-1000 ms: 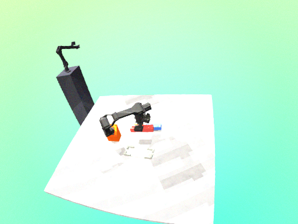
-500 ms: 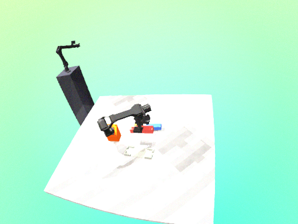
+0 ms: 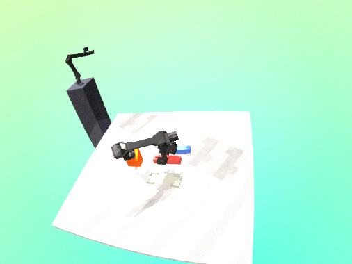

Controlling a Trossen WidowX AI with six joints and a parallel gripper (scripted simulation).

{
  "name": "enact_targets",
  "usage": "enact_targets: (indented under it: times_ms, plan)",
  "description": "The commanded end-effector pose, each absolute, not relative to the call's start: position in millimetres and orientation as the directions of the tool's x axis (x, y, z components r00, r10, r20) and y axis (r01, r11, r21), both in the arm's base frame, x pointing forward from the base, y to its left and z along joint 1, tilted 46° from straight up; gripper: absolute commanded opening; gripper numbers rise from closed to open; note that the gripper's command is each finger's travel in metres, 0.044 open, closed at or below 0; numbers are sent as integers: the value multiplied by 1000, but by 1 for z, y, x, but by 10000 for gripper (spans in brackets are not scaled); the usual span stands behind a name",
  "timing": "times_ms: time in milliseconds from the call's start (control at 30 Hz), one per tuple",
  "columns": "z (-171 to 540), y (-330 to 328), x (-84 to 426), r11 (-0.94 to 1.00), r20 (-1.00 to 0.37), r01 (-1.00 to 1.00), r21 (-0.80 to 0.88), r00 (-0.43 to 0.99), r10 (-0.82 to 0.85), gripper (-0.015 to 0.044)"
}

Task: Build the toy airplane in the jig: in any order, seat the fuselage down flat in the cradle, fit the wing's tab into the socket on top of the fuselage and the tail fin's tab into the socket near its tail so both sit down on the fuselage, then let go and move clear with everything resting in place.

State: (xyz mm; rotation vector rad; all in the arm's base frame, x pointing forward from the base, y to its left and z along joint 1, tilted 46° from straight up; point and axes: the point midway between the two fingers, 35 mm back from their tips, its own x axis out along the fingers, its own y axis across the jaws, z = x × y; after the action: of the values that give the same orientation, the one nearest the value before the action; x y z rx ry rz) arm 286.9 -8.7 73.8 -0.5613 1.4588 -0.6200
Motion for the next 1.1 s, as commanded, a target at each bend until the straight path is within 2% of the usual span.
enact_targets:
  times_ms: [0, 900, 1067]
  plan:
    - [78, -18, 286, 723, -723, 50, -689, 20, -691, 0]
    - [105, -93, 268, 695, -700, 130, -707, 15, -714, 0]
    - [105, -93, 268, 695, -700, 130, -707, 15, -714, 131]
